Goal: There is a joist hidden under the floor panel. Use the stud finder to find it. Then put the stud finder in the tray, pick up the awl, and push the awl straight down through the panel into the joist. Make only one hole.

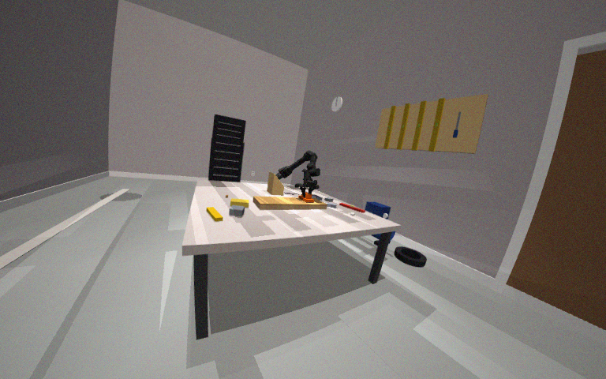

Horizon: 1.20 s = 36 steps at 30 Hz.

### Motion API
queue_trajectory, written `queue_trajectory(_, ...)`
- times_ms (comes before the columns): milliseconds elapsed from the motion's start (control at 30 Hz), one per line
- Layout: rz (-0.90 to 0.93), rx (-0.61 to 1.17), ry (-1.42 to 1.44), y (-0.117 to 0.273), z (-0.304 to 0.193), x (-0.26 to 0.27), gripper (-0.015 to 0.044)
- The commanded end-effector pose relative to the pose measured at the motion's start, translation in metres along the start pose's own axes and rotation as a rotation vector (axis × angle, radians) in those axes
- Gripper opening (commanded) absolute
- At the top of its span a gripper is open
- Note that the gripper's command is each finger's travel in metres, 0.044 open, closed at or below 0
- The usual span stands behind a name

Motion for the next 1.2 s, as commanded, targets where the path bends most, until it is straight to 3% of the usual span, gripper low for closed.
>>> queue_trajectory(0,0.009,0.003,0.008,0.0,-0.001,0.011,0.0)
queue_trajectory(1167,0.011,0.002,0.008,0.0,-0.003,0.059,0.0)
Point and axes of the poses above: the point midway between the two fingers, 35 mm back from their tips, its own y axis back along the fingers, its own x axis across the jaws, z = x × y, the point moved 8 cm from there along y, back along the fingers, and after that the axes turned 3 degrees about -y, right-handed, at the moved point
